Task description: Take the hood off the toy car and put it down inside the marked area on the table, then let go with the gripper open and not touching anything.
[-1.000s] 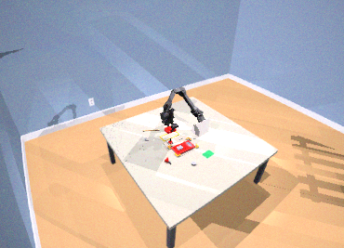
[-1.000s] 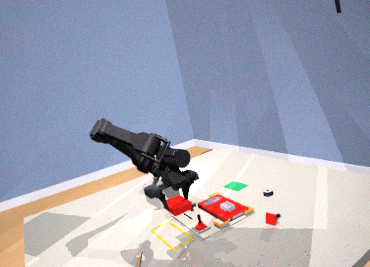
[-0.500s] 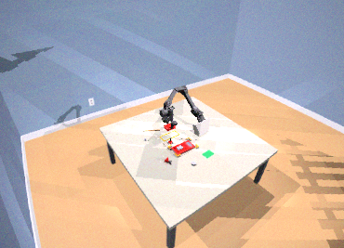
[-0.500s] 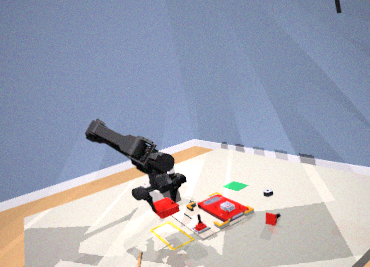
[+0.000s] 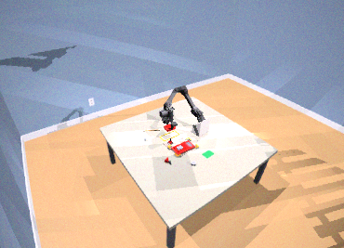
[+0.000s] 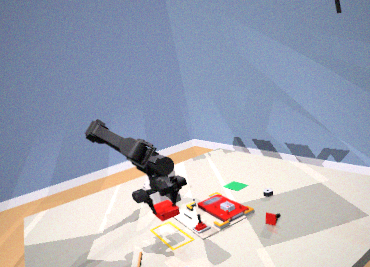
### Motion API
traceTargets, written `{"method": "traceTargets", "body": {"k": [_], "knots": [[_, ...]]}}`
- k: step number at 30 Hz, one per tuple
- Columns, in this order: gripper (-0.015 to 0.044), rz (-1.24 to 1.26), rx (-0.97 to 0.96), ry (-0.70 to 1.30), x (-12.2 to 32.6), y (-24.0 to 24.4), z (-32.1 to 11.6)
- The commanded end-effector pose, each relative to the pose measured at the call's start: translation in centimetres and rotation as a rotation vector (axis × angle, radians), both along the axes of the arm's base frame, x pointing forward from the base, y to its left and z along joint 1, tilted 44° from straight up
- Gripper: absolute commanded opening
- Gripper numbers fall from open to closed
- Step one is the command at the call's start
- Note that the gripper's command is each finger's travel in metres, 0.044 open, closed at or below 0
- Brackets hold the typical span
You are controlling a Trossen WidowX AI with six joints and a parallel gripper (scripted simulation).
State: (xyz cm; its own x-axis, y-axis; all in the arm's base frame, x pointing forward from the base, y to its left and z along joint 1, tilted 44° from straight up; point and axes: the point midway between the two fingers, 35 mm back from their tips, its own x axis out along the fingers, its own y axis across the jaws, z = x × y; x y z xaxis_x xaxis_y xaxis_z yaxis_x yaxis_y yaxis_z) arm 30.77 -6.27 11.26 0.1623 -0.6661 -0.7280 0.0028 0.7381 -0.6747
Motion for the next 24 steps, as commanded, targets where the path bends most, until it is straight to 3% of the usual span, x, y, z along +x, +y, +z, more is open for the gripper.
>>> {"method": "traceTargets", "body": {"k": [1,24], "knots": [[0.0,0.002,-0.002,0.008,0.0,-0.3,-0.4],[0.0,0.002,-0.001,0.008,0.3,-1.4,-1.7]]}}
